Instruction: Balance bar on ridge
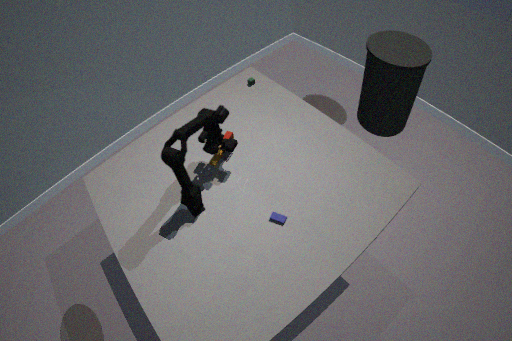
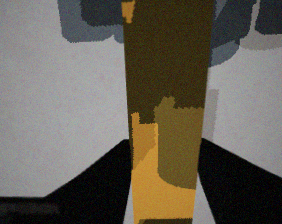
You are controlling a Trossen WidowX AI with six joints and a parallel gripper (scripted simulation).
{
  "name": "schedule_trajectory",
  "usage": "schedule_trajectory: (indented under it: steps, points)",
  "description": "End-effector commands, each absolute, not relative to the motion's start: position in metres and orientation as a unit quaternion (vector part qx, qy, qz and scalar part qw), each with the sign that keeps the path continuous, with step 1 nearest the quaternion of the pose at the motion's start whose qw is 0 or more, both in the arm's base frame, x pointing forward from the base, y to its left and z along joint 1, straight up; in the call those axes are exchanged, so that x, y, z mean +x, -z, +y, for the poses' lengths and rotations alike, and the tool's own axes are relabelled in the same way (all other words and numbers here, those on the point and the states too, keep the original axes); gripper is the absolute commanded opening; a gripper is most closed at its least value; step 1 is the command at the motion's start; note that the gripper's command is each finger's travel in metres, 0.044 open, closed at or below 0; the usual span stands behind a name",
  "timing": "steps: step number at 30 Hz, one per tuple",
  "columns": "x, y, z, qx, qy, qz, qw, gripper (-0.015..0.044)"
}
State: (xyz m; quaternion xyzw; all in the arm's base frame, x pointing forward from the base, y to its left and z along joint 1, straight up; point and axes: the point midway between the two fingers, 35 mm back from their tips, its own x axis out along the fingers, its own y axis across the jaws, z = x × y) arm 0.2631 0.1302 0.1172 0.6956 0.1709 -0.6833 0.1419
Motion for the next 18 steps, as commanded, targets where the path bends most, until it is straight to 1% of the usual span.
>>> schedule_trajectory:
  steps: [1,18]
  points:
    - [0.2627,-0.1162,0.1308,0.695,0.684,0.171,0.139,0.0000]
    - [0.2625,-0.1148,0.1307,0.695,0.684,0.171,0.139,0.0000]
